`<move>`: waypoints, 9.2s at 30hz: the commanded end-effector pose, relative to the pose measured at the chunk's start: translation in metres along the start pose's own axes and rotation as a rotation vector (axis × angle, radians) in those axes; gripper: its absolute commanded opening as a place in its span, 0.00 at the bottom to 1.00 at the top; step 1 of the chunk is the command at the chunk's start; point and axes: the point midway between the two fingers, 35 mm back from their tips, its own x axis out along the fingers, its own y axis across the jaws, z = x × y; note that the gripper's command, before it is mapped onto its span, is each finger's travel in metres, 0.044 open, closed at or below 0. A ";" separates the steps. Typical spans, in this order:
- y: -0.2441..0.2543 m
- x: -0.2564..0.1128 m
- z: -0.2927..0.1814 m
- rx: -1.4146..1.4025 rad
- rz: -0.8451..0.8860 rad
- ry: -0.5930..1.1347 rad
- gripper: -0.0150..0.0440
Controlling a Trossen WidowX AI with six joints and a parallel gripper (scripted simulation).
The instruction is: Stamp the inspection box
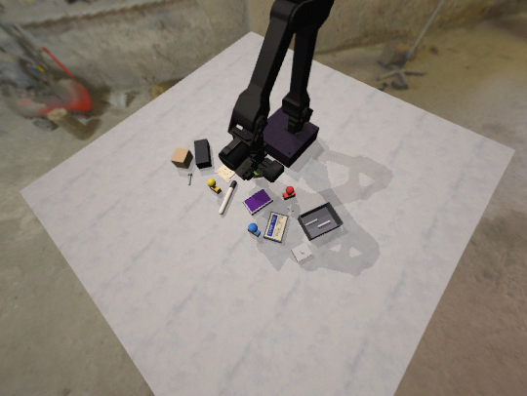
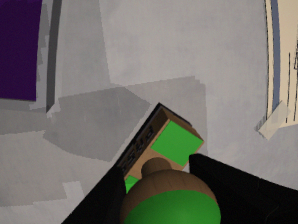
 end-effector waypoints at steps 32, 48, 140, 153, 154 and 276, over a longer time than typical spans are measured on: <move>0.000 -0.018 0.002 0.000 0.000 -0.003 0.25; 0.000 -0.026 0.002 0.000 0.000 -0.003 0.25; 0.063 -0.048 0.075 -0.001 0.007 -0.009 0.25; 0.063 -0.039 0.076 -0.002 0.007 -0.010 0.25; 0.063 -0.038 0.076 -0.002 0.007 -0.010 0.25; 0.063 0.002 0.075 -0.005 0.009 -0.011 0.25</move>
